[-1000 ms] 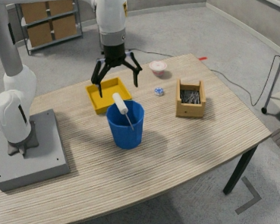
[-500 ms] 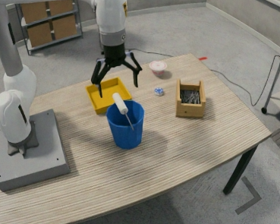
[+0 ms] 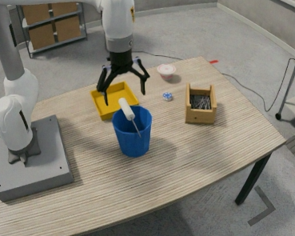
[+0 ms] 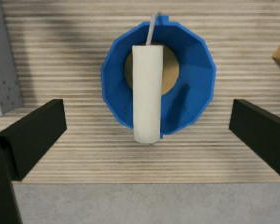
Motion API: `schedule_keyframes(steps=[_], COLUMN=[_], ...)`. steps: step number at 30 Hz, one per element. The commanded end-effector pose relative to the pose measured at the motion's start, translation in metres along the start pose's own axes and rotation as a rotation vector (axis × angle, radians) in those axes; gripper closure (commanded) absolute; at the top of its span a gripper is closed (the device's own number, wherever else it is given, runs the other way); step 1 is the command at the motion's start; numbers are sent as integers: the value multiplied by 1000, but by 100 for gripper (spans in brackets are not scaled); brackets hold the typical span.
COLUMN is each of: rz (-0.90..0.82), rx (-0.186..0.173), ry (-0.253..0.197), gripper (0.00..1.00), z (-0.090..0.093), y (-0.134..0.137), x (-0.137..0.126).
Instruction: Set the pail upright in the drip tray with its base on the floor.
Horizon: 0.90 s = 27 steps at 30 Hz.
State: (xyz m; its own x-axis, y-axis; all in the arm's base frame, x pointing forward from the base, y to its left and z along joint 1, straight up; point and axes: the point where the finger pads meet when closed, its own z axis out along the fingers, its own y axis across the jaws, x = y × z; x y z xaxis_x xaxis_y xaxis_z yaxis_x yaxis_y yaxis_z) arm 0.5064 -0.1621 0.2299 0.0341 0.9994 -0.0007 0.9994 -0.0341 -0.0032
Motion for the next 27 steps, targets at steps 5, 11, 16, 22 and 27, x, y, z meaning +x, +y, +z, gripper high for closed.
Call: schedule_keyframes(steps=[5, 11, 16, 22, 27], rz=[-1, -1, -1, -1, -1], rx=[-3, -3, -3, -3, -3], ry=[1, 1, 1, 1, 1], gripper=[0, 0, 0, 0, 0], z=[18, 33, 40, 53, 61], y=[1, 1, 2, 2, 2], x=[3, 3, 3, 4, 4])
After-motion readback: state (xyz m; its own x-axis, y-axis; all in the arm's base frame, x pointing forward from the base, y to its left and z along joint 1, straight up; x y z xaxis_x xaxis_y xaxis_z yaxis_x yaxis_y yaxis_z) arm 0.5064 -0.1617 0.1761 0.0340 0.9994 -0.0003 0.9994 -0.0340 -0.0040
